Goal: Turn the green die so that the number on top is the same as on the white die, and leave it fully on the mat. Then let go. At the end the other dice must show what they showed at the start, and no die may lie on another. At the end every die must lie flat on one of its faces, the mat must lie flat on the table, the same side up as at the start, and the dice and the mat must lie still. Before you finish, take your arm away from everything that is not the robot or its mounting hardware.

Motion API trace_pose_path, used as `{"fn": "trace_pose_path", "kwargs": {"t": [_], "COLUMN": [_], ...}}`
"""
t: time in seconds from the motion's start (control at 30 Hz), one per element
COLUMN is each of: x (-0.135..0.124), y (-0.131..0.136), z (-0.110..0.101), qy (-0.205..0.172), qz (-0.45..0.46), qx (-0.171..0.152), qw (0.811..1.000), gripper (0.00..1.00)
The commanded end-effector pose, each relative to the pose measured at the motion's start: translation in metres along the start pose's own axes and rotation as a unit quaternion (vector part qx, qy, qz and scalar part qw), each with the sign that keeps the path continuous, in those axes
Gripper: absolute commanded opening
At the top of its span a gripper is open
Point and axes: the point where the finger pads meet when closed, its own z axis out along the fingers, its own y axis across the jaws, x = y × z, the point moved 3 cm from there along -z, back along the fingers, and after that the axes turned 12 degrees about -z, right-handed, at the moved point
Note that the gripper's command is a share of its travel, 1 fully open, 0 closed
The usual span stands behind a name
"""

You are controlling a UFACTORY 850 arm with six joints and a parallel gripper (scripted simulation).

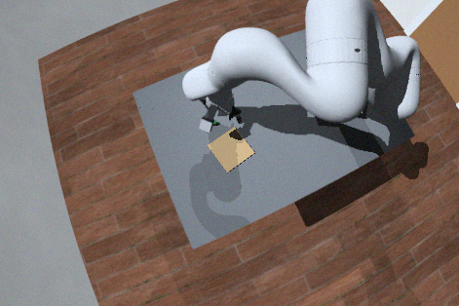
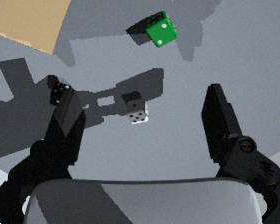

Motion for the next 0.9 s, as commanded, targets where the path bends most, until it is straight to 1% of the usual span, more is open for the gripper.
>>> {"fn": "trace_pose_path", "kwargs": {"t": [0.0,0.03,0.1,0.23,0.37,0.87], "x": [0.022,0.027,0.027,0.049,0.062,0.064], "y": [0.012,0.014,0.014,0.025,0.031,0.032], "z": [-0.001,-0.001,-0.001,-0.001,-0.001,-0.001], "qy": [0.000,0.000,0.000,0.000,0.000,0.000], "qz": [0.000,0.000,0.000,0.000,0.000,0.000], "qx": [0.000,0.000,0.000,0.000,0.000,0.000], "qw": [1.000,1.000,1.000,1.000,1.000,1.000], "gripper": [1.00,1.00,1.00,1.00,1.00,1.00]}}
